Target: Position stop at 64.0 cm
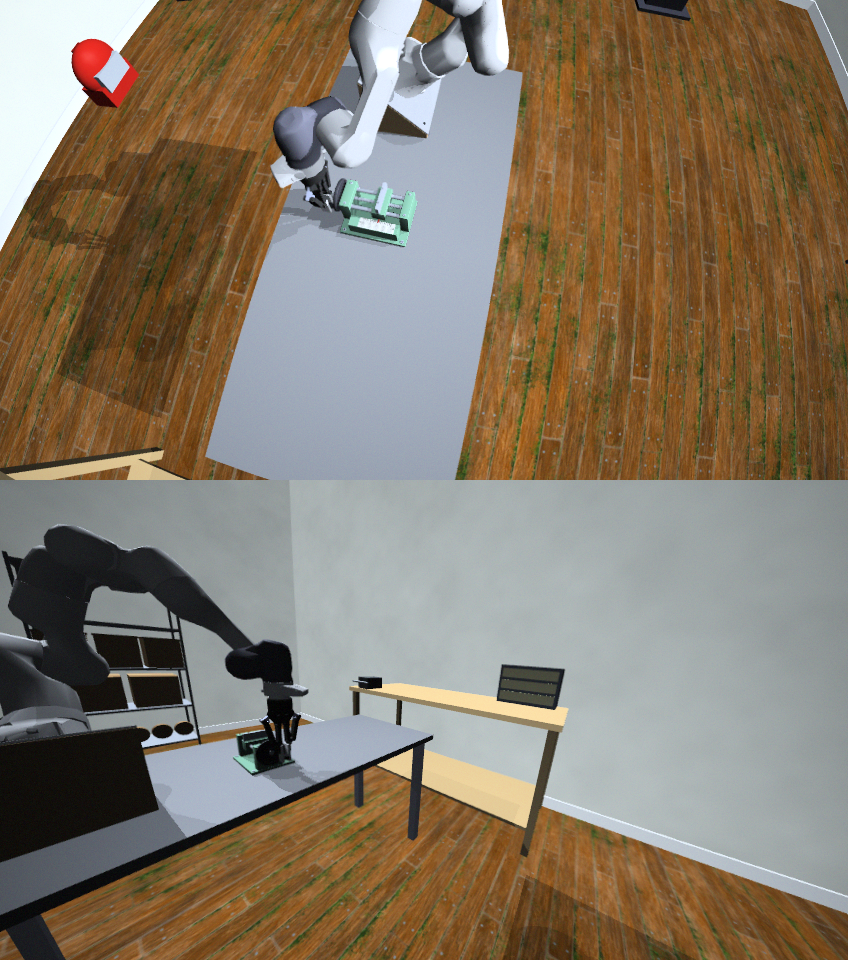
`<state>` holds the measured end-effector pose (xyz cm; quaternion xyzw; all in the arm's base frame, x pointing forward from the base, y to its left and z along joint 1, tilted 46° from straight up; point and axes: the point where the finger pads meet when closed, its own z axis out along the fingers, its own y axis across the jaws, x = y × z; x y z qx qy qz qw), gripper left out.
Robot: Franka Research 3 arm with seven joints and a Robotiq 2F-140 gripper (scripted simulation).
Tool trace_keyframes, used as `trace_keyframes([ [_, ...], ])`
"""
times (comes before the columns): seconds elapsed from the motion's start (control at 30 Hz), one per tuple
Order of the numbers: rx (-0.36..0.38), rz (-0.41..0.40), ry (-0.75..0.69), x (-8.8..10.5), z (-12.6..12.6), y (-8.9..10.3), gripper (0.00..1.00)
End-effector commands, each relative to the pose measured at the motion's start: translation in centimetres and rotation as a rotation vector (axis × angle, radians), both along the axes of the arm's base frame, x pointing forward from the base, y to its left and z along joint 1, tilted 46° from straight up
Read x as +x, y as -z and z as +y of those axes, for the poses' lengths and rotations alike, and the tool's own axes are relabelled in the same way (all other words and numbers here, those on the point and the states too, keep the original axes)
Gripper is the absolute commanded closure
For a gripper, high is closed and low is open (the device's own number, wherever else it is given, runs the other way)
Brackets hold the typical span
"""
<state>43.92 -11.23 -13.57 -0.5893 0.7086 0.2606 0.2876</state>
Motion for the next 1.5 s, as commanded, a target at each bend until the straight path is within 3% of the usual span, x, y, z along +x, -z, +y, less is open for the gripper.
trace_keyframes([
  [0.0, -0.003, -0.001, -0.002, -0.1, 0.1, 0.3, 0.96],
  [1.47, -0.003, -0.001, -0.002, -1.4, 1.3, 1.2, 0.96],
])
